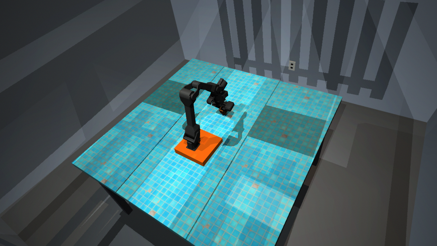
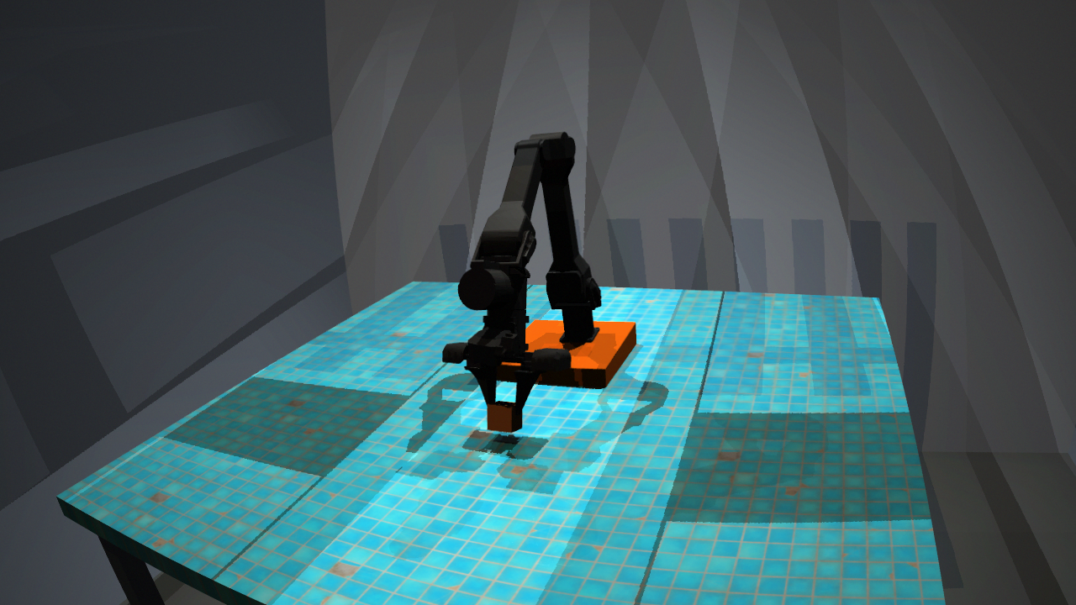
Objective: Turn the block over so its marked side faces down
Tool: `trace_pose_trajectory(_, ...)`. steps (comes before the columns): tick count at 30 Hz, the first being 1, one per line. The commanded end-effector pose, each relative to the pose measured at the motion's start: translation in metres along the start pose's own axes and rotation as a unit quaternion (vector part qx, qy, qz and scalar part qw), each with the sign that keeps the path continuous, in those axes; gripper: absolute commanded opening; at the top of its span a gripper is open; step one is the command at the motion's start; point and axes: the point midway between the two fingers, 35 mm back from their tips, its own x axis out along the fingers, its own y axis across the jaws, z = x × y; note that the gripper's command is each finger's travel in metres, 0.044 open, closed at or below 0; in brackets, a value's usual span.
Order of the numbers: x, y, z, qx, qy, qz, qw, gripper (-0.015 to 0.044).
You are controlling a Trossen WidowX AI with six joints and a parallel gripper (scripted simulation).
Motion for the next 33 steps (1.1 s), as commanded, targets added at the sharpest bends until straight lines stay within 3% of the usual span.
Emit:
trace_pose_trajectory(1,-0.002,0.0,-0.001,-0.003,-0.03,-0.001,1.0,0.0)
trace_pose_trajectory(15,-0.003,0.0,-0.006,-0.003,-0.113,-0.001,0.994,0.0)
trace_pose_trajectory(33,0.031,0.0,-0.002,-0.002,-0.236,0.0,0.972,0.0)
